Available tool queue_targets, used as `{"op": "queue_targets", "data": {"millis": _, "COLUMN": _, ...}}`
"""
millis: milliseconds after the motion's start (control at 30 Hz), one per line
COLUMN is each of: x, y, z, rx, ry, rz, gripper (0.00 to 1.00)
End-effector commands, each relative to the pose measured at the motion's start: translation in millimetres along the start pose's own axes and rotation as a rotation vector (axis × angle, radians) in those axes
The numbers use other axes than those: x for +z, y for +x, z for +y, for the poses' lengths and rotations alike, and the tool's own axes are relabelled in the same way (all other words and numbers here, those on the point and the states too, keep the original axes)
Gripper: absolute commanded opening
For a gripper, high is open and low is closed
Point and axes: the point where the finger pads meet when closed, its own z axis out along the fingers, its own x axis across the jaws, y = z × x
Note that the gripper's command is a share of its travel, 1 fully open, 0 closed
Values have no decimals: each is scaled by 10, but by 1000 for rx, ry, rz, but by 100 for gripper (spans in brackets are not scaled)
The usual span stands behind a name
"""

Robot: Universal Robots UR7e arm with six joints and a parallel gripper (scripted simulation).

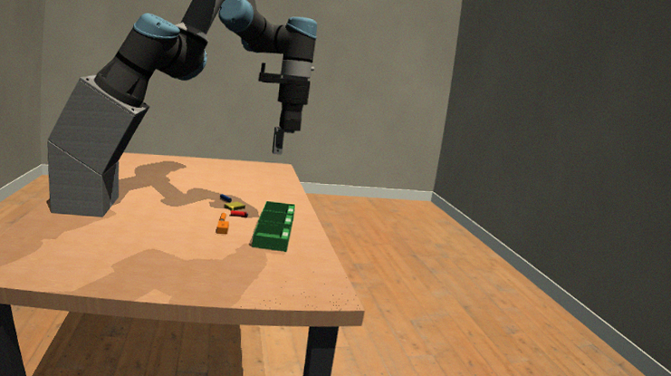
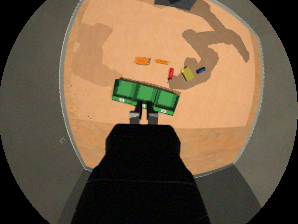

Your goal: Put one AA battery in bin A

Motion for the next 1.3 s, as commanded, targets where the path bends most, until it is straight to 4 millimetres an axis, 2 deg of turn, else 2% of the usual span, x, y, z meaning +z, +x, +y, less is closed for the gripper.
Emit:
{"op": "queue_targets", "data": {"millis": 0, "x": -18, "y": 142, "z": -104, "rx": 11, "ry": -4, "rz": 9, "gripper": 31}}
{"op": "queue_targets", "data": {"millis": 33, "x": -18, "y": 142, "z": -104, "rx": 11, "ry": -4, "rz": 9, "gripper": 31}}
{"op": "queue_targets", "data": {"millis": 167, "x": -14, "y": 384, "z": -304, "rx": 11, "ry": -4, "rz": 10, "gripper": 31}}
{"op": "queue_targets", "data": {"millis": 300, "x": -14, "y": 384, "z": -303, "rx": 11, "ry": -4, "rz": 10, "gripper": 31}}
{"op": "queue_targets", "data": {"millis": 467, "x": -4, "y": 676, "z": -572, "rx": 21, "ry": -5, "rz": 20, "gripper": 31}}
{"op": "queue_targets", "data": {"millis": 600, "x": -4, "y": 676, "z": -572, "rx": 21, "ry": -5, "rz": 20, "gripper": 31}}
{"op": "queue_targets", "data": {"millis": 767, "x": 11, "y": 953, "z": -856, "rx": 31, "ry": -5, "rz": 31, "gripper": 31}}
{"op": "queue_targets", "data": {"millis": 1267, "x": 11, "y": 954, "z": -855, "rx": 31, "ry": -5, "rz": 31, "gripper": 31}}
